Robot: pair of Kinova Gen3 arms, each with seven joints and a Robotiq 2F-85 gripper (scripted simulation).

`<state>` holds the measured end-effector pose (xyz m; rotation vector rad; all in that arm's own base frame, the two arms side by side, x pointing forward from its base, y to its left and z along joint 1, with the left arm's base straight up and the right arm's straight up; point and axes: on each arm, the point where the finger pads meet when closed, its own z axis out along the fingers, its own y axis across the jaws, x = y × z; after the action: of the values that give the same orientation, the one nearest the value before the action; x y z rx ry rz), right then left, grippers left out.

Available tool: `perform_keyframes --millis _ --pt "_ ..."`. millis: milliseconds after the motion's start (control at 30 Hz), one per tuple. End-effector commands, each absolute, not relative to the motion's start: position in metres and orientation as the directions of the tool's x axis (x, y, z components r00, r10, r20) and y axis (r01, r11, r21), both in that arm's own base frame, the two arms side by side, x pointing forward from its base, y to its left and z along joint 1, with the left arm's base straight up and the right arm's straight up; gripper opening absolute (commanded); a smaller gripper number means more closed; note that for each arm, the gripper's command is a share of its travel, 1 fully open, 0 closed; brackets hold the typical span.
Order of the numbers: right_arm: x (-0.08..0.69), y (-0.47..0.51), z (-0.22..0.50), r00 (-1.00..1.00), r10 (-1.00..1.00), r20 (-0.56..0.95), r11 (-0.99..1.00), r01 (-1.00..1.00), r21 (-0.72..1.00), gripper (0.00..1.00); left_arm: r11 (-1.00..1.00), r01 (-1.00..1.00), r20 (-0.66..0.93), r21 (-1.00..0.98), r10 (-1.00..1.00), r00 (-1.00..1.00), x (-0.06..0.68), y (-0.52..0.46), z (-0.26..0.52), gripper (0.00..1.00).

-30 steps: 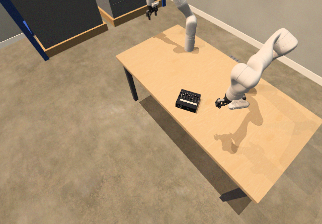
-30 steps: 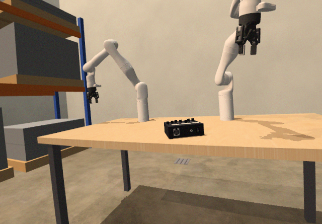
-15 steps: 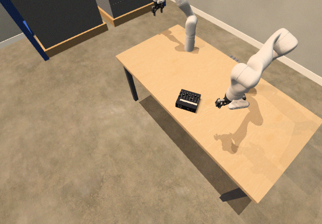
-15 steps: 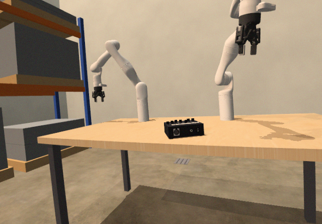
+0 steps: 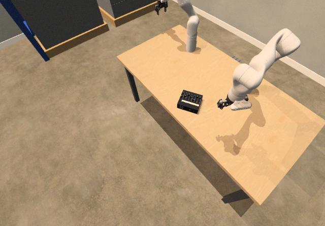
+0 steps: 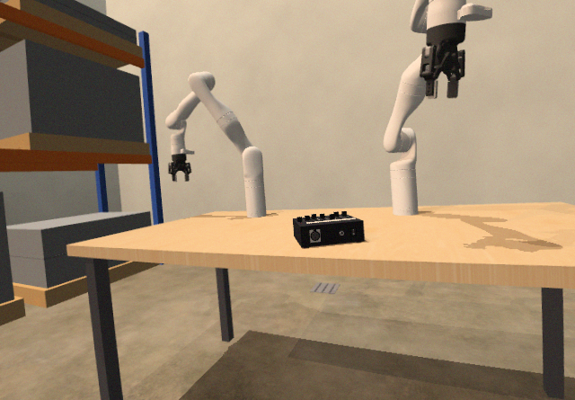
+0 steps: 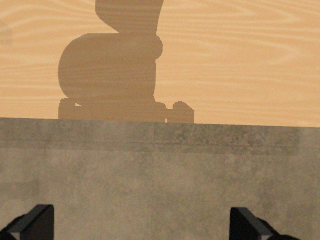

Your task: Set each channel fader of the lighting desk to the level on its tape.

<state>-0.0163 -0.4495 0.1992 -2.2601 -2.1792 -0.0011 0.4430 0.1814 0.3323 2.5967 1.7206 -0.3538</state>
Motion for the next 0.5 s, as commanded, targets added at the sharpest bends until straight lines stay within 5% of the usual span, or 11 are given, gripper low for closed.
perform_keyframes --millis 0,467 --pt "-0.018 -0.450 0.200 0.041 0.999 0.000 -0.041 0.999 0.000 1.000 -0.397 0.910 -0.189 -0.117 0.909 0.372 0.443 0.181 0.333 1.000" --pt "-0.018 -0.450 0.200 0.041 0.999 0.000 -0.041 0.999 0.000 1.000 -0.499 0.860 -0.166 -0.105 0.862 0.480 0.460 0.150 0.313 1.000"
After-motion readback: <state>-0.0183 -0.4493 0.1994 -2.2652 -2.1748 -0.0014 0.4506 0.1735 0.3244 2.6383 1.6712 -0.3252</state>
